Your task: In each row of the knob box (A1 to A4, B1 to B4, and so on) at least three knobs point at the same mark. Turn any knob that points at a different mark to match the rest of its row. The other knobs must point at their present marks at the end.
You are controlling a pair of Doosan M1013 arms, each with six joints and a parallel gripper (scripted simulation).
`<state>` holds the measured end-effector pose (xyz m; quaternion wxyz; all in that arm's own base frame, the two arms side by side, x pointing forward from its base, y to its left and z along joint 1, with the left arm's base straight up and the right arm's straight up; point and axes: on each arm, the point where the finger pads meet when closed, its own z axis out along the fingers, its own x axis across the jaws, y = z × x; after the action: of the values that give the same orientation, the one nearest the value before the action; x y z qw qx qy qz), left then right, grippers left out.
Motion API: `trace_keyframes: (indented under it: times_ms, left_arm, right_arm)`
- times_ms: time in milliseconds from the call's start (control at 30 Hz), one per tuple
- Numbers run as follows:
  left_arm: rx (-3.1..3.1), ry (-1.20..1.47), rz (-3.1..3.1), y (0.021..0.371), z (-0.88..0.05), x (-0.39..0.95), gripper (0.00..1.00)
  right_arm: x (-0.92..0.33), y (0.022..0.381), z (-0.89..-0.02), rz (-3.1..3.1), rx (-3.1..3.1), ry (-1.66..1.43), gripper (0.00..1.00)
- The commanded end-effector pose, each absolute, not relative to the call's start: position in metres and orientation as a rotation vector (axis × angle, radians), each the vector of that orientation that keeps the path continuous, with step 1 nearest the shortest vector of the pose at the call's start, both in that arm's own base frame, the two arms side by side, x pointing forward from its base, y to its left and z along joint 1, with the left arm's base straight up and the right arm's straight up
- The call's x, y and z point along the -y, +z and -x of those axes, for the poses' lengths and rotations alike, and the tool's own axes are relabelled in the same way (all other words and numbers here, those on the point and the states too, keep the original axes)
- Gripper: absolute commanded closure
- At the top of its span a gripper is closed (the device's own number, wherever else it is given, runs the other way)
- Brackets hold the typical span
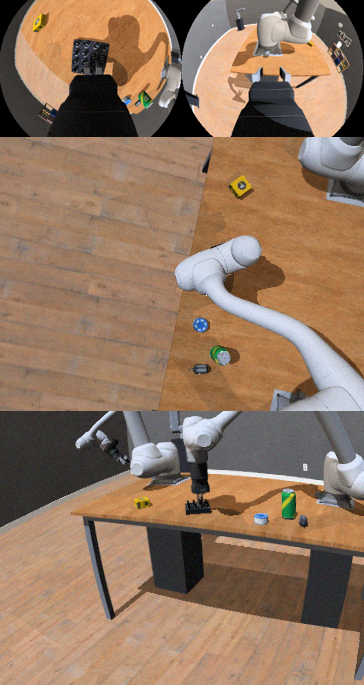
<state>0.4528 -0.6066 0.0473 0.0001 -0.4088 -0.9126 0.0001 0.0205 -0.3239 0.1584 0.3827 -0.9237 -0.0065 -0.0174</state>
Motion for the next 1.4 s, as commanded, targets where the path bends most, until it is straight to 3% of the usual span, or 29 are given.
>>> trace_keyframes:
  times_ms: [0, 1100, 1133, 1367]
  left_arm:
    - [2.868, 0.001, 1.285, 0.0484, -0.4532, 0.6069, 0.70]
    - [2.597, 0.000, 1.771, 0.0484, -0.4532, 0.6069, 0.70]
    - [2.597, 0.000, 1.771, 0.0484, -0.4532, 0.6069, 0.54]
    - [2.597, 0.000, 1.771, 0.0484, -0.4532, 0.6069, 0.54]
  right_arm:
    - [0.3242, 0.1588, -0.0206, 2.357, 0.017, -0.045, 0.00]
    - [0.3242, 0.1588, -0.0206, 2.357, 0.017, -0.045, 0.00]
    - [0.3242, 0.1588, -0.0206, 2.357, 0.017, -0.045, 0.00]
    - [0.3242, 0.1588, -0.0206, 2.357, 0.017, -0.045, 0.00]
